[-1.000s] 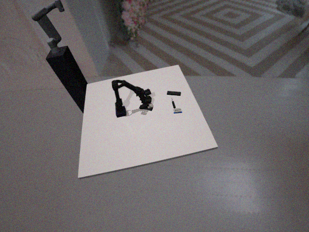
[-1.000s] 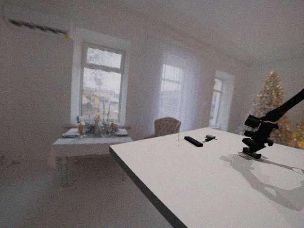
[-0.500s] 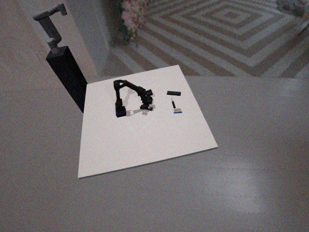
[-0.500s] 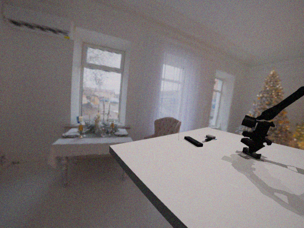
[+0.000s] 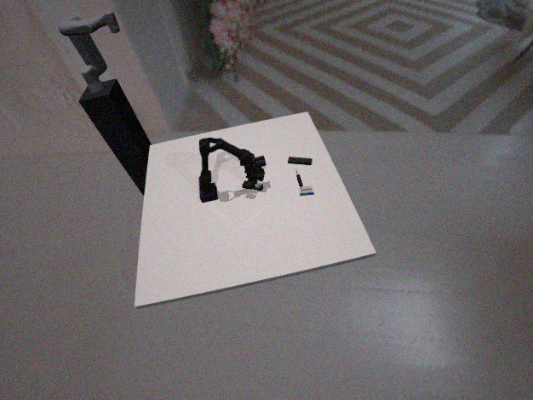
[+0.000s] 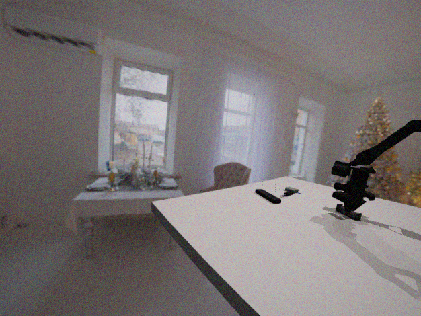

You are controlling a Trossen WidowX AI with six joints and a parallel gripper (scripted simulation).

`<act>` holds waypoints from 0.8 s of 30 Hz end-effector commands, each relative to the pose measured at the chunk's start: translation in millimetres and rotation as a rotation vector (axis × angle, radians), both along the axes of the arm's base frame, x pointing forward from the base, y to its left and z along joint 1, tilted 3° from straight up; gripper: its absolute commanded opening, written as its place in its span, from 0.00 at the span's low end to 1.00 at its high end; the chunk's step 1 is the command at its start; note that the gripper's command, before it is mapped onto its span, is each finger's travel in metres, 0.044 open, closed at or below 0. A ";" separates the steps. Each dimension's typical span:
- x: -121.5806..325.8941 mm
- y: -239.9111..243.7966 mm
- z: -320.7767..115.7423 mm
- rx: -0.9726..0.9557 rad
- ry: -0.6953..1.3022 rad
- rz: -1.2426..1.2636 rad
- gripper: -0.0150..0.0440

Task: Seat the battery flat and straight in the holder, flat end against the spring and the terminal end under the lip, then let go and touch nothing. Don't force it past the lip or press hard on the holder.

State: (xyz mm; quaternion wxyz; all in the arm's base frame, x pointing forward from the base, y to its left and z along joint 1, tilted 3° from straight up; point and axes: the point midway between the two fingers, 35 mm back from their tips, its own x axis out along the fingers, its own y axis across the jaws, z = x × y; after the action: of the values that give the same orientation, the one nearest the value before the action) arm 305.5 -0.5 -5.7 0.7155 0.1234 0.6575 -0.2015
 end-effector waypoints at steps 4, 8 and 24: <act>-2.0 0.4 -2.7 0.026 0.057 0.001 0.38; -1.4 -0.1 -2.5 0.038 0.078 -0.003 0.38; 7.0 -4.4 -1.8 0.050 0.100 -0.007 0.38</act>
State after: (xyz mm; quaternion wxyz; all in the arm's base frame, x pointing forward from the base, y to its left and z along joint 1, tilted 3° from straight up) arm 309.7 -4.0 -7.1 0.6798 0.1345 0.6938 -0.1961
